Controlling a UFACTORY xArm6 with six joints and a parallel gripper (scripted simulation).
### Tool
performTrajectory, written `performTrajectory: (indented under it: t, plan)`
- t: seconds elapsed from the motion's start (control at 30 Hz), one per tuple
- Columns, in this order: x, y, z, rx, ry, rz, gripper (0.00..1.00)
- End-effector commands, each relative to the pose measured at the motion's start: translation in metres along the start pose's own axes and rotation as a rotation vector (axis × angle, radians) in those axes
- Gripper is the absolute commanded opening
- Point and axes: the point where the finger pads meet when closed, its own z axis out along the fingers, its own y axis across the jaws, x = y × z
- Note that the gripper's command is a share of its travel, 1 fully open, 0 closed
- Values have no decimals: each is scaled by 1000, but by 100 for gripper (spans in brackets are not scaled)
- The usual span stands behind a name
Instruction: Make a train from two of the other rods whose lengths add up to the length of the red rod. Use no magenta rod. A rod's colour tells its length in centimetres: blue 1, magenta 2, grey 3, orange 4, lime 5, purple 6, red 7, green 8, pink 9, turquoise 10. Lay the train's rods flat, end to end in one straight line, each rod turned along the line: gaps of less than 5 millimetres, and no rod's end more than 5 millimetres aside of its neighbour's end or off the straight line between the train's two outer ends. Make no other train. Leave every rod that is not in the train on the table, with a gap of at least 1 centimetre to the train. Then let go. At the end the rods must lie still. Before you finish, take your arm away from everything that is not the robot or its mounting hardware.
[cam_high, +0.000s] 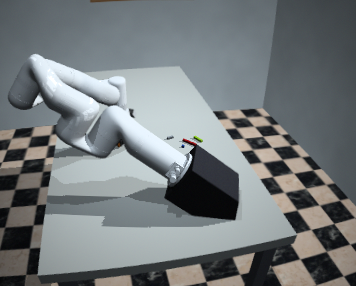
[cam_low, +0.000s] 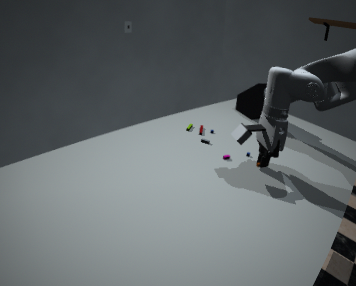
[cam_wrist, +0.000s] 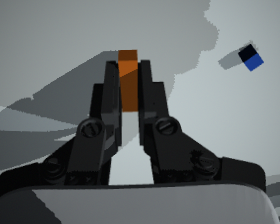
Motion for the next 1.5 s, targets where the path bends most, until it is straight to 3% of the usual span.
performTrajectory:
  t: [0.0,0.27,0.4,0.9,1.0,1.07,1.13,1.47]
  plan:
    - [0,0,-14,1,1,-1,4]
    - [0,0,-72,1,1,-1,4]
    - [0,0,-89,1,1,-1,4]
    - [4,2,-93,0,1,15,4]
    - [27,15,-96,-4,4,96,4]
    - [27,15,-96,-4,4,96,4]
    - [52,34,-99,-7,6,192,4]
    - [103,88,-102,-10,8,399,4]
